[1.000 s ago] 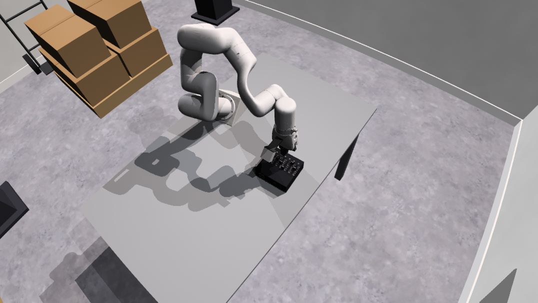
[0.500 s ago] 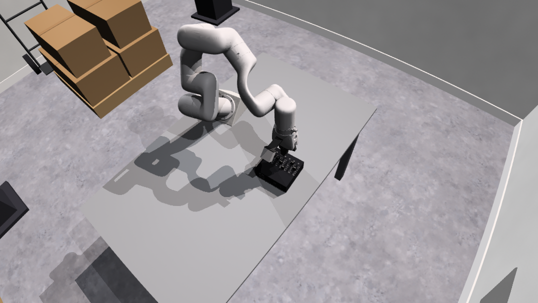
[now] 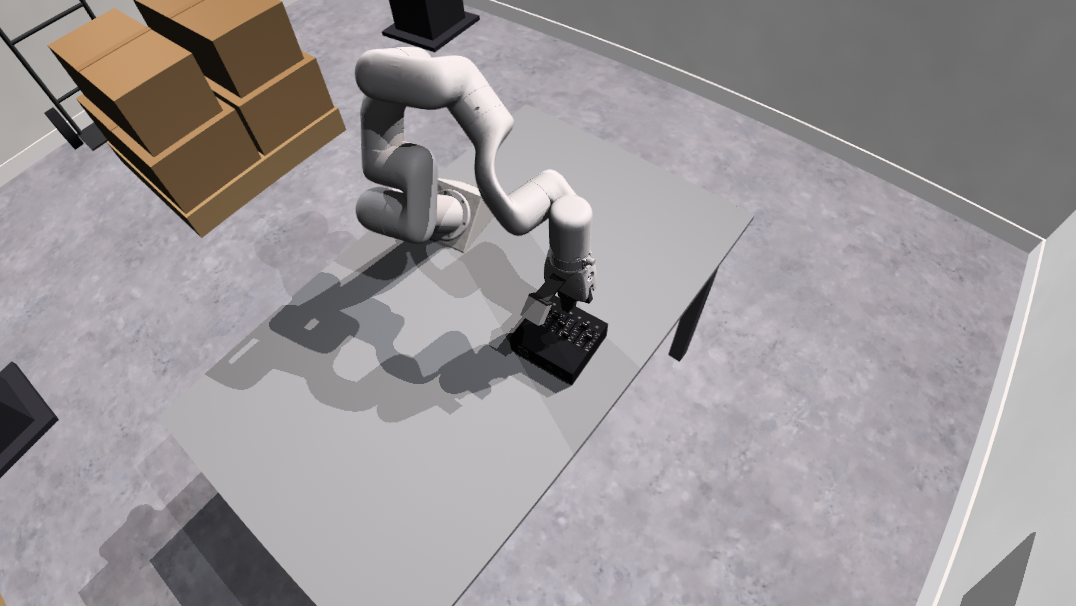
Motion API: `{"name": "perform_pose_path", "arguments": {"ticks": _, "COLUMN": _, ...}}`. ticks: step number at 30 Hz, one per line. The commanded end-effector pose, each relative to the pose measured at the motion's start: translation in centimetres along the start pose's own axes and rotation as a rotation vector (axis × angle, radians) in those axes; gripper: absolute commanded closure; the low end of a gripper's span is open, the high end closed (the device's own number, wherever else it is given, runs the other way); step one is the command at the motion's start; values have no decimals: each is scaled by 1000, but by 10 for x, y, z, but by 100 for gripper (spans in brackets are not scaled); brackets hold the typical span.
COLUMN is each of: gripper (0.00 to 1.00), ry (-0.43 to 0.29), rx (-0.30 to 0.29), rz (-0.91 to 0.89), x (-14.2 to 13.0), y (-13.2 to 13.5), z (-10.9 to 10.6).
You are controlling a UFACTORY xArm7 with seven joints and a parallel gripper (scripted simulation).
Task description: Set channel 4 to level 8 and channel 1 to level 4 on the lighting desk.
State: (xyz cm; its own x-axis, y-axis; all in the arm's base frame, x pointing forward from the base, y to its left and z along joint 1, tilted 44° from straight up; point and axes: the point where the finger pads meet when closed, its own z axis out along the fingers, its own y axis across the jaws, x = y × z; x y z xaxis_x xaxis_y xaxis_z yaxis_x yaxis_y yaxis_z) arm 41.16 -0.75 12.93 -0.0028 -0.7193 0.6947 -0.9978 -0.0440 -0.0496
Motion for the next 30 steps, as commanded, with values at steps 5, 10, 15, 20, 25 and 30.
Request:
{"name": "perform_pose_path", "arguments": {"ticks": 5, "gripper": 100, "ry": -1, "rx": 4, "rz": 0, "x": 0, "y": -1, "z": 3}}
{"name": "perform_pose_path", "arguments": {"ticks": 10, "gripper": 100, "ry": -1, "rx": 4, "rz": 0, "x": 0, "y": -1, "z": 6}}
{"name": "perform_pose_path", "arguments": {"ticks": 15, "gripper": 100, "ry": -1, "rx": 4, "rz": 0, "x": 0, "y": -1, "z": 9}}
{"name": "perform_pose_path", "arguments": {"ticks": 20, "gripper": 100, "ry": -1, "rx": 4, "rz": 0, "x": 0, "y": -1, "z": 12}}
{"name": "perform_pose_path", "arguments": {"ticks": 25, "gripper": 100, "ry": -1, "rx": 4, "rz": 0, "x": 0, "y": -1, "z": 15}}
{"name": "perform_pose_path", "arguments": {"ticks": 30, "gripper": 100, "ry": -1, "rx": 4, "rz": 0, "x": 0, "y": -1, "z": 18}}
